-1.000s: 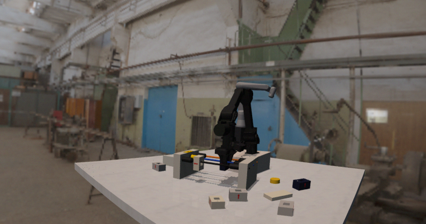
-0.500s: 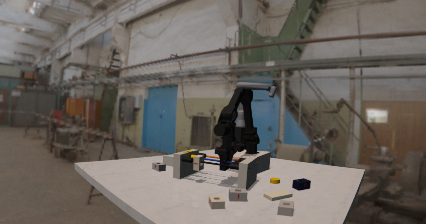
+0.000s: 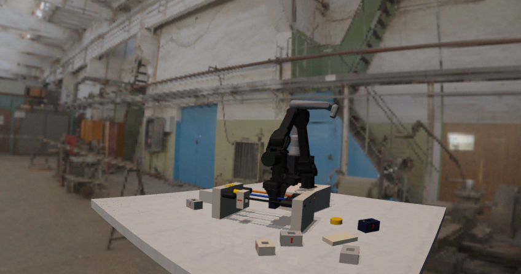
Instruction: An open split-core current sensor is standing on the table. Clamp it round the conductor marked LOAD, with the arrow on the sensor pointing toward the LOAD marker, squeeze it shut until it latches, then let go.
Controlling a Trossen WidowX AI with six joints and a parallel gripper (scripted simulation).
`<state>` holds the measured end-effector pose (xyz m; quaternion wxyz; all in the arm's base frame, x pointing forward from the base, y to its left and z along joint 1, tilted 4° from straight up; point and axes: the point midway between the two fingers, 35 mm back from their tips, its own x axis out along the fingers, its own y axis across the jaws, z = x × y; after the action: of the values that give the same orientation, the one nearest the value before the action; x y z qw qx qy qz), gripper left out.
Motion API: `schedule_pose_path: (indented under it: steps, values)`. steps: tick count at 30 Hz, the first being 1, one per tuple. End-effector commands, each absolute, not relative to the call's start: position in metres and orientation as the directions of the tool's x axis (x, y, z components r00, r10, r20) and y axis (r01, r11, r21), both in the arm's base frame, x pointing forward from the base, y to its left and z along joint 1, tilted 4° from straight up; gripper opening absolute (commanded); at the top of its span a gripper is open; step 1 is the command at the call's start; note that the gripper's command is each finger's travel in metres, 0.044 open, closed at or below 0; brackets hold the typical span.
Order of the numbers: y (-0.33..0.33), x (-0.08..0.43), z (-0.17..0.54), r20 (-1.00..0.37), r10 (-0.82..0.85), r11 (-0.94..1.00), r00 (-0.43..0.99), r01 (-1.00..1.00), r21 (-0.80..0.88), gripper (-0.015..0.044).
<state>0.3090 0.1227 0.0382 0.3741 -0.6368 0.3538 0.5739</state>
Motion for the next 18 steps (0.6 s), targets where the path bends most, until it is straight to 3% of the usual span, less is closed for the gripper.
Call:
schedule_pose_path:
  steps: [1, 7, 13, 18]
  values:
    - [0.123, 0.309, 0.038, -0.996, -0.021, -0.47, 0.091, -0.88, -0.07, 0.044]
    - [0.123, 0.309, 0.041, -0.996, -0.021, -0.47, 0.091, -0.88, -0.07, 0.044]
    - [0.122, 0.303, 0.128, -0.995, -0.024, -0.47, 0.095, -0.88, -0.073, 0.044]
    - [0.121, 0.301, 0.138, -0.995, -0.024, -0.47, 0.095, -0.88, -0.073, 0.044]
